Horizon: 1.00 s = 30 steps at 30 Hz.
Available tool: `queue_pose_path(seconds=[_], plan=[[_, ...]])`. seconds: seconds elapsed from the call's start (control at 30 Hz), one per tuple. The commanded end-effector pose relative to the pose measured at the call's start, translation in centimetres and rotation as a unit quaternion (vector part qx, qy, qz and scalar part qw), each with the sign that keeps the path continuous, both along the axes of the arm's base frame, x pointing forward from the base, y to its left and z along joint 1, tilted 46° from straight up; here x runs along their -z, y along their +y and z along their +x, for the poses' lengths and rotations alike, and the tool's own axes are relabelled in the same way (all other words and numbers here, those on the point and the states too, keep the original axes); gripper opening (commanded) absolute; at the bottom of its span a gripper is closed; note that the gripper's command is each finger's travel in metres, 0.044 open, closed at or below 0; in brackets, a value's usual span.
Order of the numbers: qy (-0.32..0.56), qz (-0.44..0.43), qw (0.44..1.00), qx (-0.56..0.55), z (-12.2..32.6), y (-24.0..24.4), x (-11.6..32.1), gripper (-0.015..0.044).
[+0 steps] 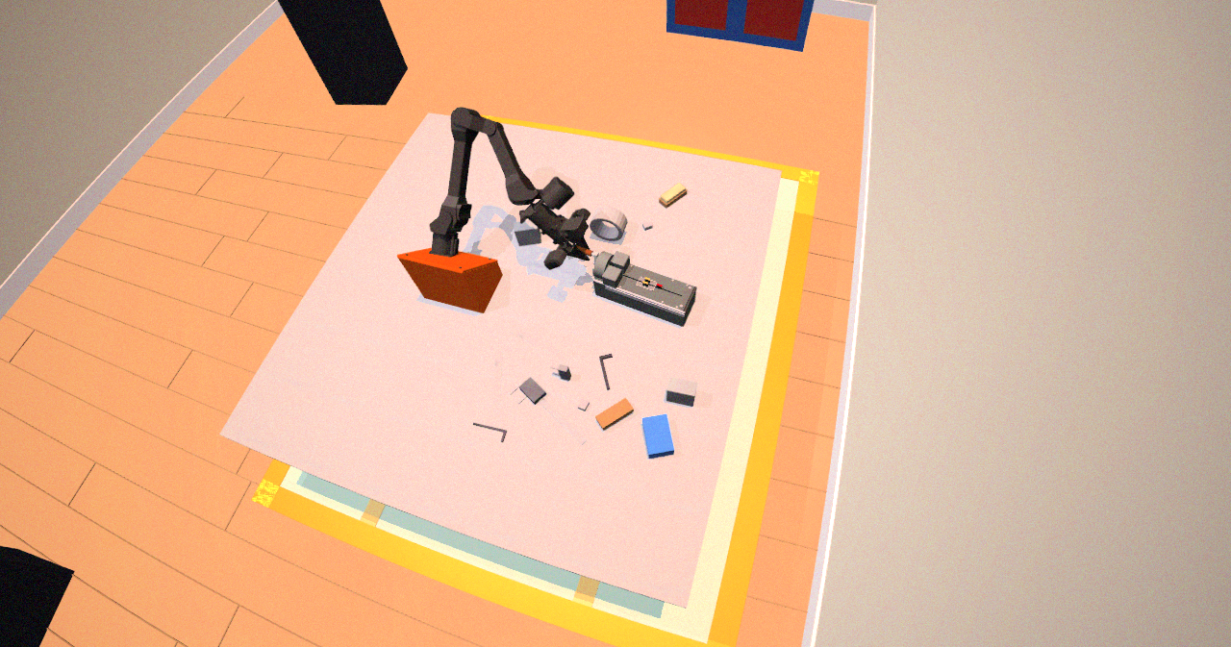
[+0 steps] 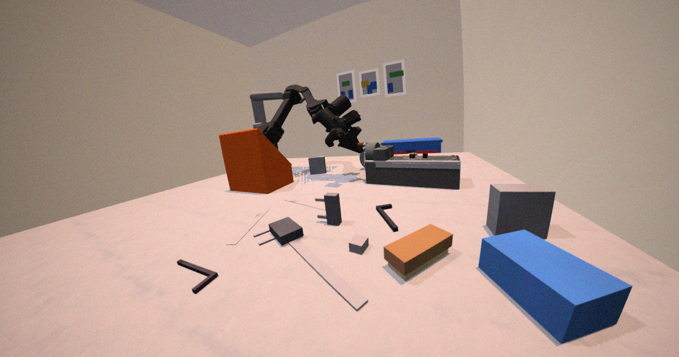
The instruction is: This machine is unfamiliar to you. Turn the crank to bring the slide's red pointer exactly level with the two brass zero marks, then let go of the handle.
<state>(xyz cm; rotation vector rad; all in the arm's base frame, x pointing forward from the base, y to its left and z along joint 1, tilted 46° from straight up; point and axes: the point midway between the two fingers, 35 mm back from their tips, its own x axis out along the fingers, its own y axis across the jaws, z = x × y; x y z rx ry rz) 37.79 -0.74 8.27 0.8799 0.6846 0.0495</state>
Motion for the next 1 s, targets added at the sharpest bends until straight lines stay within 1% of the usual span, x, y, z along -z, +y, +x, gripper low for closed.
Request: queue_pose_path(seconds=[0.0,0.97], plan=[[0.008,-0.003,1.000,0.011,-0.27,-0.68,0.57,0.0000],[0.008,-0.003,1.000,0.011,-0.33,-0.81,0.85,0.0000]])
